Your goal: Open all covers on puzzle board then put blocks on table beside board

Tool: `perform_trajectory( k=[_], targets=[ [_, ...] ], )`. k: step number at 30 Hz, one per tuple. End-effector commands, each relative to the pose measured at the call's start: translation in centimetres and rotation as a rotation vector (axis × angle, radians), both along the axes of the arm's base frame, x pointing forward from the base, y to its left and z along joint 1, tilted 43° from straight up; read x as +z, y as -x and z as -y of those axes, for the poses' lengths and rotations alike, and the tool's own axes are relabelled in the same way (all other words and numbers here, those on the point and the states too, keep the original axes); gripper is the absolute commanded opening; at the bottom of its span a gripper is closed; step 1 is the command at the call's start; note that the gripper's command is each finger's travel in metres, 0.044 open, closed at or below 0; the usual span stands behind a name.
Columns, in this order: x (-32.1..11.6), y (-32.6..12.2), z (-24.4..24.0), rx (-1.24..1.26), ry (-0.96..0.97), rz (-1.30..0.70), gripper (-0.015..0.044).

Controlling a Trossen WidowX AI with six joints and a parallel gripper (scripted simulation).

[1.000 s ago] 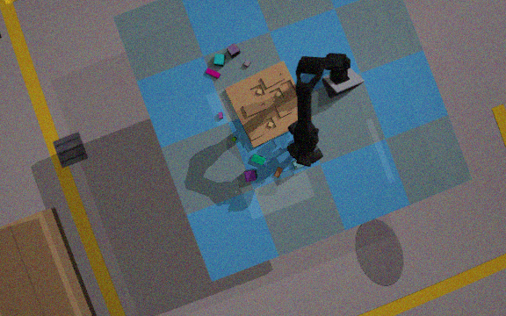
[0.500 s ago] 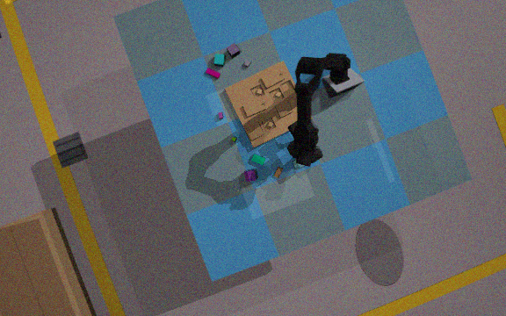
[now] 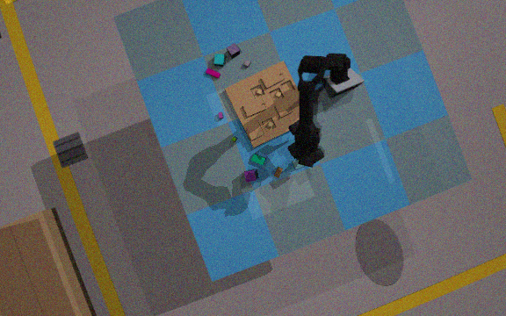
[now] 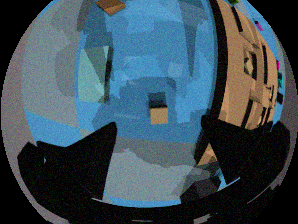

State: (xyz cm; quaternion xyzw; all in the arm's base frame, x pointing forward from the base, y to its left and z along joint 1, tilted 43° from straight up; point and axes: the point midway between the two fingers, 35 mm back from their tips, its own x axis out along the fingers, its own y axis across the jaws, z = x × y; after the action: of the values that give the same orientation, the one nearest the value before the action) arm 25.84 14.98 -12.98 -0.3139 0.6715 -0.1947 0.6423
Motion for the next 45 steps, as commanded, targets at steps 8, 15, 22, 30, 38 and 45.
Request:
perform_trajectory(
  k=[8, 15, 22, 30, 38, 45],
  targets=[
    [2.6, 0.1, -2.3, -0.004, -0.005, 0.000, 0.0440],
    [4.0, 0.3, -3.4, -0.004, -0.002, -0.001, 0.0440],
    [6.4, -0.9, -1.5, 0.053, -0.008, -0.052, 0.0256],
    [9.8, -2.2, 1.5, 0.136, -0.012, -0.124, 0.0046],
    [13.0, -2.8, 4.9, 0.216, -0.010, -0.194, 0.0000],
    [15.7, -2.7, 8.1, 0.283, -0.004, -0.253, 0.0000]
  ],
)
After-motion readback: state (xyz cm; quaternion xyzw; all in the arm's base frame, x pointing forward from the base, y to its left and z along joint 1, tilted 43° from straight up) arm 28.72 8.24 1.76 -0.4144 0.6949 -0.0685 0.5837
